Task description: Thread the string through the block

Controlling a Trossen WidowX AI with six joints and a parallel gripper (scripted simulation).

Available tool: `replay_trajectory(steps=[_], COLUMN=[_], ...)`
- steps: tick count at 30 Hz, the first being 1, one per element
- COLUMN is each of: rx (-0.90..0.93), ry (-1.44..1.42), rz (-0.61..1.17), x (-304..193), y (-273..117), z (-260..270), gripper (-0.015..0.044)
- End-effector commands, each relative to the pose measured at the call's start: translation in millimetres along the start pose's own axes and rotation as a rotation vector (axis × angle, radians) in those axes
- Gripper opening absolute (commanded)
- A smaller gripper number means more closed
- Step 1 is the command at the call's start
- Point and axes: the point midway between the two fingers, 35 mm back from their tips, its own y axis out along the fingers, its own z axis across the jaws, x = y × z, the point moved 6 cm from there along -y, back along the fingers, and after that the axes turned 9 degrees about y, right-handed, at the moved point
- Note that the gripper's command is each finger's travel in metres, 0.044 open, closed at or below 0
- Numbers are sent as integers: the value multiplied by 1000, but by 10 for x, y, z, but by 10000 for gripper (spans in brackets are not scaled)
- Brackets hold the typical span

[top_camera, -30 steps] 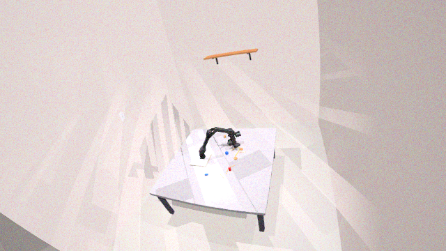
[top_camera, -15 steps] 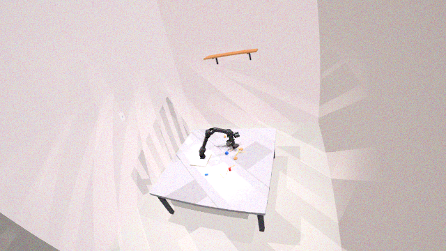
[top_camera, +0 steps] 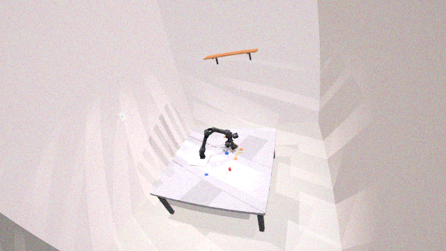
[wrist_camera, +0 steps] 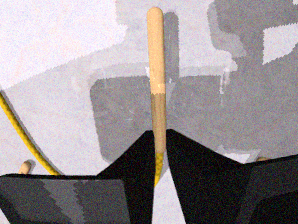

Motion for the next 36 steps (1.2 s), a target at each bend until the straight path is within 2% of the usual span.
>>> replay_trajectory(steps=[1, 36], rx=[-4, -3], ry=[-6, -5], rz=[6, 3], x=[56, 388], y=[-11, -17], z=[-1, 51], gripper=[0, 0])
